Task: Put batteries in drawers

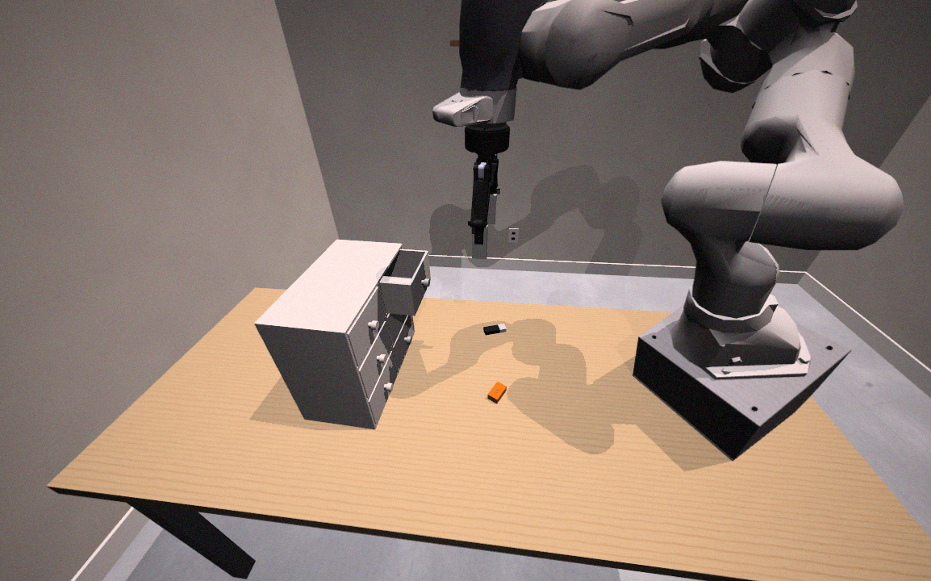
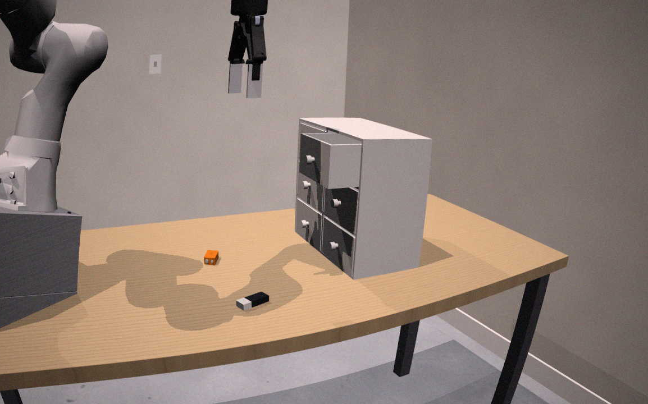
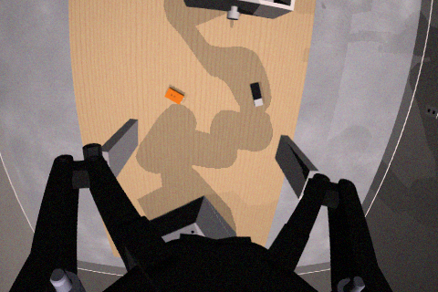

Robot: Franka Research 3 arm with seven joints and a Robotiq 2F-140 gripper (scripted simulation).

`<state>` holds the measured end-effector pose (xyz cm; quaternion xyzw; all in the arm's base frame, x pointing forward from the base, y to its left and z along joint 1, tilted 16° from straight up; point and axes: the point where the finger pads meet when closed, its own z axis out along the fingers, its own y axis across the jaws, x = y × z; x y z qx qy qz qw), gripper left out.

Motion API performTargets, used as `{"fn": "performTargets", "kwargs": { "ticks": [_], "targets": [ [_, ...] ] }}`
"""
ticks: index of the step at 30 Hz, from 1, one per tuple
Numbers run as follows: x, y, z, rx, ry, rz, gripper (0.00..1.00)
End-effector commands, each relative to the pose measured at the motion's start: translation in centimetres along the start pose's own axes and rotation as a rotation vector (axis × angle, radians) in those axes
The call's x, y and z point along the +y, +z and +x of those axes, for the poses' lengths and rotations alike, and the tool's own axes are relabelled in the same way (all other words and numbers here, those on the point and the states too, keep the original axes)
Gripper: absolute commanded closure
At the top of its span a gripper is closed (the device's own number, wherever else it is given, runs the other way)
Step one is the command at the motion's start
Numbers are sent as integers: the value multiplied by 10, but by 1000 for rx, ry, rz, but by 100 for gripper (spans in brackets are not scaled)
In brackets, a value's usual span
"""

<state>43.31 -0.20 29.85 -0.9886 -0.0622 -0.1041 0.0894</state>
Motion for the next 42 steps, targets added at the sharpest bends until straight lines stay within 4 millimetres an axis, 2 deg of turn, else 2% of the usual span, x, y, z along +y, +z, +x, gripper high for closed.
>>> {"fn": "performTargets", "kwargs": {
  "ticks": [1,4,7,8,9,11,12,14,15,17,19,21,22,36,38,39,42],
  "targets": [
    [0,-3,-2,3,104,2,0],
    [0,-4,-4,4,155,2,0],
    [1,-9,-10,9,365,3,0],
    [1,-9,-10,9,365,3,0],
    [2,-11,-12,10,443,3,0],
    [2,-11,-12,11,453,3,0],
    [3,-12,-15,12,538,3,0],
    [3,-12,-15,12,548,4,0],
    [3,-14,-18,13,633,3,0],
    [3,-14,-18,14,650,5,0],
    [4,-15,-21,15,757,5,0],
    [4,-15,-21,15,757,5,0],
    [4,-16,-24,15,854,5,0],
    [7,-18,-36,17,1351,10,0],
    [7,-18,-36,17,1351,10,0],
    [7,-18,-39,16,1446,8,0],
    [8,-17,-42,16,1554,7,0]
  ]
}}
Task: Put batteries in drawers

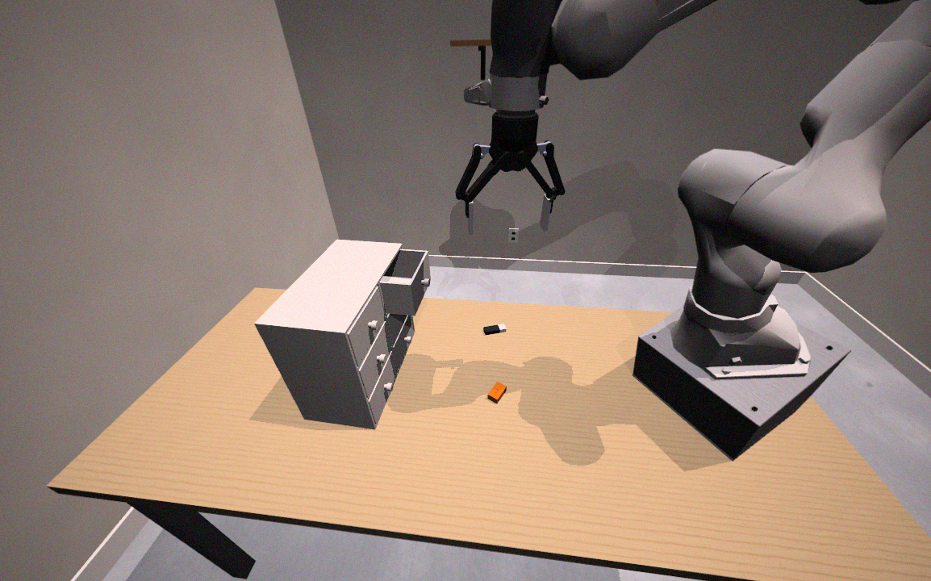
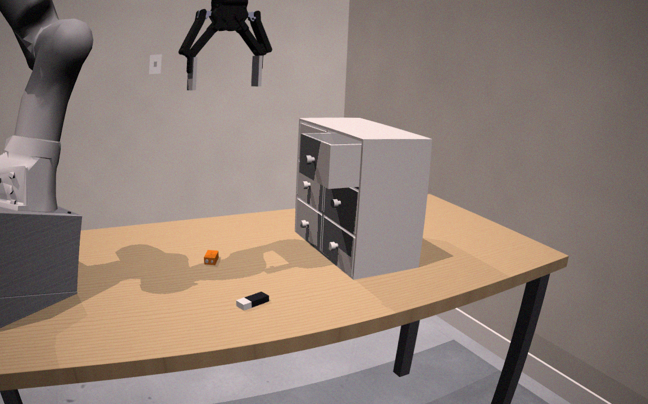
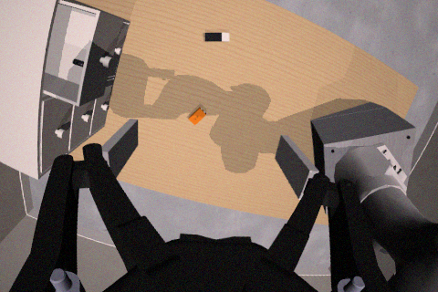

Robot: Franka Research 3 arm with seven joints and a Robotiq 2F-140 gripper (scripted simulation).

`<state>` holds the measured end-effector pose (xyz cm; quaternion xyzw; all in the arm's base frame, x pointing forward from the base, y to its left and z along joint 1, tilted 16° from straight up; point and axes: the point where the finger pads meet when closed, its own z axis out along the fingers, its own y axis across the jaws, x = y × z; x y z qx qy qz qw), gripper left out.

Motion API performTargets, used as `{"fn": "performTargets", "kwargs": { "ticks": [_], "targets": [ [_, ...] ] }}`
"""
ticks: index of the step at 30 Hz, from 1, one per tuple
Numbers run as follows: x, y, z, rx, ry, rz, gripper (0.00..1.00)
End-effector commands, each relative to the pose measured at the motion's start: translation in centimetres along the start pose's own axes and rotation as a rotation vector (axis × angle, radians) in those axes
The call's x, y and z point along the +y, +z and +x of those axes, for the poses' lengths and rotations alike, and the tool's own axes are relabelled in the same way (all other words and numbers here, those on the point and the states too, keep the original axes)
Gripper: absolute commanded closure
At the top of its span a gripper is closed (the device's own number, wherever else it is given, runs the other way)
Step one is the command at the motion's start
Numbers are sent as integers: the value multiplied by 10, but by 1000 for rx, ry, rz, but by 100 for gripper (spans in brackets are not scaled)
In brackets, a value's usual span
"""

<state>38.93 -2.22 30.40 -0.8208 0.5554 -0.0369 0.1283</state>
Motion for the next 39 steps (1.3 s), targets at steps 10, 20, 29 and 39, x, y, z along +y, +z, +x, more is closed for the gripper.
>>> {"fn": "performTargets", "kwargs": {
  "ticks": [10,20,29,39],
  "targets": [
    [6,4,-4,-15,607,5,0],
    [14,9,-2,-17,951,-2,0],
    [19,13,-1,-20,1223,-7,0],
    [26,21,1,-19,1552,-17,0]
  ]
}}
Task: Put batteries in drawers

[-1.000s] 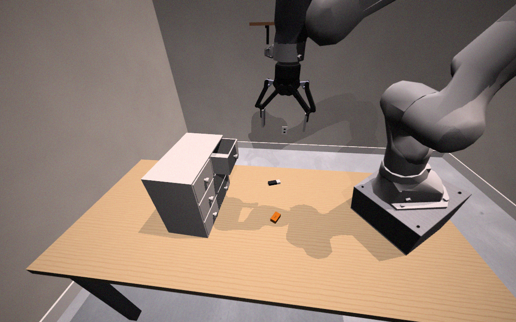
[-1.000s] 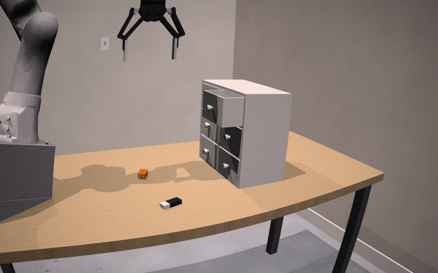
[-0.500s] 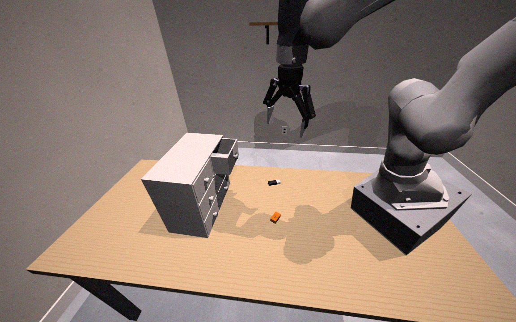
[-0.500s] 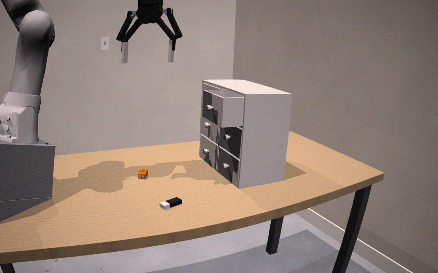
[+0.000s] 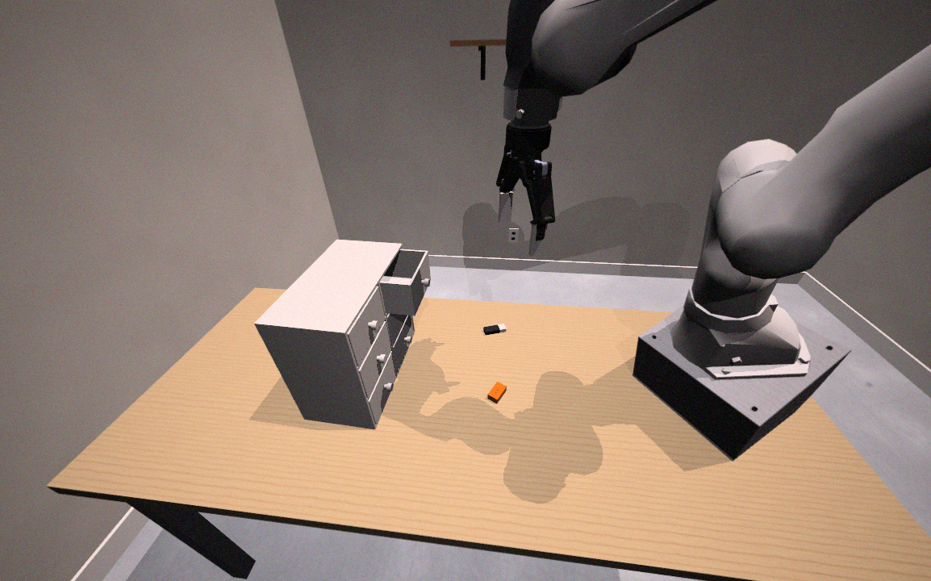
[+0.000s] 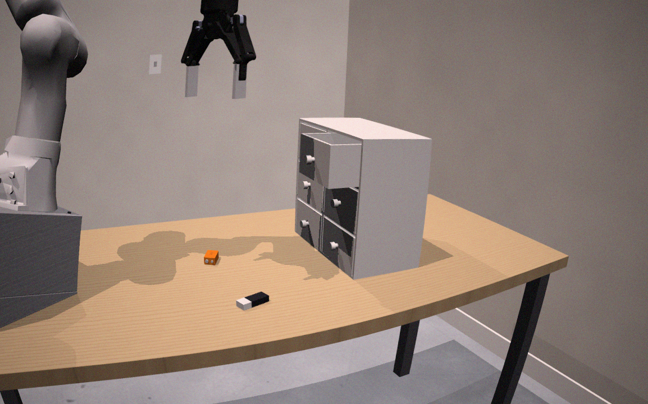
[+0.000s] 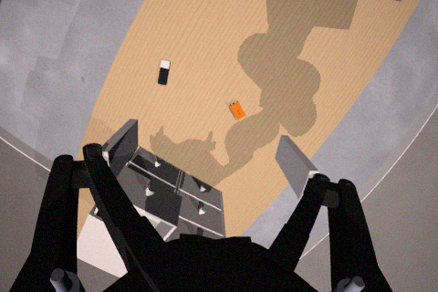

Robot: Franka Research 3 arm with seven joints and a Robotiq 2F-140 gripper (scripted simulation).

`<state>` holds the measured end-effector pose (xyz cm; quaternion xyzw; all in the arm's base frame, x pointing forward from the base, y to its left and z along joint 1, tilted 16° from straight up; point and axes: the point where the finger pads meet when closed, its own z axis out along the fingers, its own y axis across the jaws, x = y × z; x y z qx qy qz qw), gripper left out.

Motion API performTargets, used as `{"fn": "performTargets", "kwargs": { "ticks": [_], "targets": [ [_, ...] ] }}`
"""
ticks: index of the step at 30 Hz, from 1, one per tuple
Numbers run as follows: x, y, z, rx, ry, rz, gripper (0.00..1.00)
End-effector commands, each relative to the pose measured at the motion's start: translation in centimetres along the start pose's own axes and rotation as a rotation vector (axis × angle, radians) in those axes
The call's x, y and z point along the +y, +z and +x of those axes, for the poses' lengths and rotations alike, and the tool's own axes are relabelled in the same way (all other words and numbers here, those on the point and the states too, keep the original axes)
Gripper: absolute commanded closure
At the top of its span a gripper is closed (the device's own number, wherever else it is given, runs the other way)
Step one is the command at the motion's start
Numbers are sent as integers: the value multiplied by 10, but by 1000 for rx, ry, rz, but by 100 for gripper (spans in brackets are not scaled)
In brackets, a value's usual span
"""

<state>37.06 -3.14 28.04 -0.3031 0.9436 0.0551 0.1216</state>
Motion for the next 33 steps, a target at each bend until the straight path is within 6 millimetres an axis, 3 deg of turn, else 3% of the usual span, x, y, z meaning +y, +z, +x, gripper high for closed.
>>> {"fn": "performTargets", "kwargs": {
  "ticks": [1,12,25,33],
  "targets": [
    [2,3,0,-6,221,-12,0],
    [1,10,6,-1,467,-16,0],
    [10,16,-5,-38,448,-62,0],
    [45,38,-59,-253,332,-246,0]
  ]
}}
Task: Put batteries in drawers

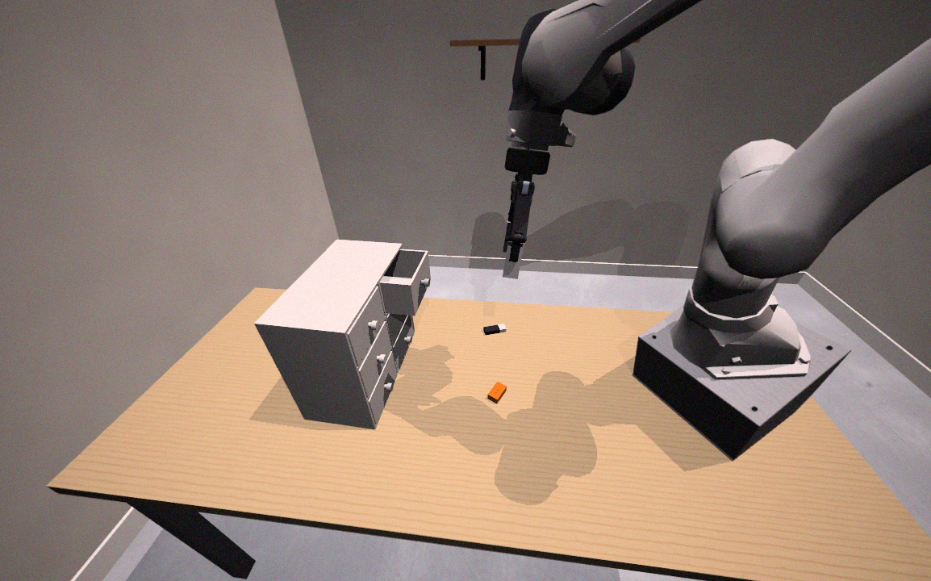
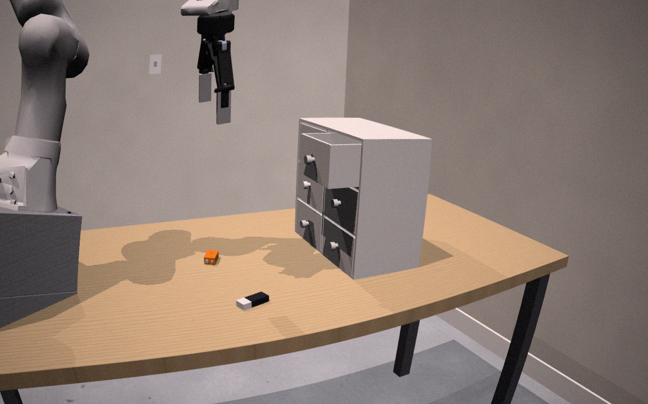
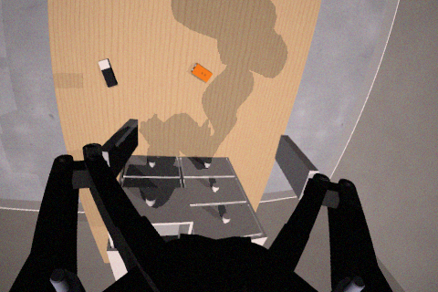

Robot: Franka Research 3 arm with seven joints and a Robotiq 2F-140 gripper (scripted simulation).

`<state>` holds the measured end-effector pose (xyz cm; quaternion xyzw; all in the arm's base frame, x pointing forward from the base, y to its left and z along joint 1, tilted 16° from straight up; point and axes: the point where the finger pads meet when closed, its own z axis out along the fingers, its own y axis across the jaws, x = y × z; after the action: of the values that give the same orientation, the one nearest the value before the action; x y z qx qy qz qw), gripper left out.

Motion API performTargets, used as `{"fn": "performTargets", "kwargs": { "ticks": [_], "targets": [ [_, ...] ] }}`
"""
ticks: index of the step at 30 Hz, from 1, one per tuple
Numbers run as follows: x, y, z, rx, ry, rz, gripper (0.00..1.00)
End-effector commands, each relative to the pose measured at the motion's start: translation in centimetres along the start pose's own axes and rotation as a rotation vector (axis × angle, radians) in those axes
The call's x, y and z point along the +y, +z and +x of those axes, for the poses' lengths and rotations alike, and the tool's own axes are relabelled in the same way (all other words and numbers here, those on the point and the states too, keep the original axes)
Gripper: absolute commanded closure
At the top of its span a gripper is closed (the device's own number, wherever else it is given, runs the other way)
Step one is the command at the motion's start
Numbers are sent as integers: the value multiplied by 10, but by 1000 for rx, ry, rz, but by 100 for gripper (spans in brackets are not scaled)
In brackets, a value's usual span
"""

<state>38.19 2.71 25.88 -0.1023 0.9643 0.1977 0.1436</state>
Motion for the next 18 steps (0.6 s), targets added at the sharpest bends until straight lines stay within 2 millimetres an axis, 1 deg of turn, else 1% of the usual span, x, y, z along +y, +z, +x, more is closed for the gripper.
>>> {"fn": "performTargets", "kwargs": {
  "ticks": [1,2,4,5,9,10,11,12,14,15,17,18],
  "targets": [
    [12,9,-18,-85,-101,-66,0],
    [19,14,-24,-120,-118,-100,0],
    [19,14,-24,-120,-118,-100,0],
    [26,18,-31,-159,-135,-132,0],
    [26,18,-31,-159,-135,-132,0],
    [32,22,-38,-201,-151,-162,0],
    [32,22,-38,-201,-151,-162,0],
    [37,25,-44,-245,-165,-188,0],
    [37,25,-44,-245,-165,-188,0],
    [41,28,-51,-292,-178,-211,0],
    [41,28,-51,-292,-178,-211,0],
    [44,30,-58,-339,-188,-229,0]
  ]
}}
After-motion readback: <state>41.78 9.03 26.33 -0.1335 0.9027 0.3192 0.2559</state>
